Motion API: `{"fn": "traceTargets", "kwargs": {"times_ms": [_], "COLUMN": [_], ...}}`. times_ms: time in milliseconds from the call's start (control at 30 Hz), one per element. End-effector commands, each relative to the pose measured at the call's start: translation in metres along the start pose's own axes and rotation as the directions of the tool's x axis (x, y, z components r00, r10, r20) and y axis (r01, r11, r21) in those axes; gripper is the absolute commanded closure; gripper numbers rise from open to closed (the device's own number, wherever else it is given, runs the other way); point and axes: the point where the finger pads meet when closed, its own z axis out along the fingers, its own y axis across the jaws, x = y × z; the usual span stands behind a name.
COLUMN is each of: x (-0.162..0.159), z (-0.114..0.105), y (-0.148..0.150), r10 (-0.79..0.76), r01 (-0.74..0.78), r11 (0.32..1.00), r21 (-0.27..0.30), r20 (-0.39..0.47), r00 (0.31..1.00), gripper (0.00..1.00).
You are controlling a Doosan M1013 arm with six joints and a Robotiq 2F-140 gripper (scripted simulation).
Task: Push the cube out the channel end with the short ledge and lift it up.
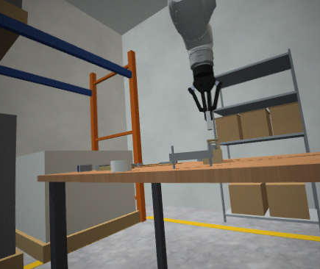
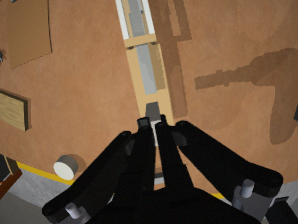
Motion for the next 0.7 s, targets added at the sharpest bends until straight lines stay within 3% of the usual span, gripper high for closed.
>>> {"fn": "traceTargets", "kwargs": {"times_ms": [0, 533, 600, 667], "x": [0.0, 0.001, 0.014, 0.052], "z": [0.0, 0.0, 0.0, 0.0], "y": [0.0, 0.0, -0.003, -0.011], "r10": [0.0, 0.0, 0.0, 0.0], "r01": [0.0, 0.0, 0.0, 0.0], "r11": [1.0, 1.0, 1.0, 1.0], "r21": [0.0, 0.0, 0.0, 0.0], "r20": [0.0, 0.0, 0.0, 0.001], "r00": [1.0, 1.0, 1.0, 1.0], "gripper": [1.0, 1.0, 1.0, 1.0]}}
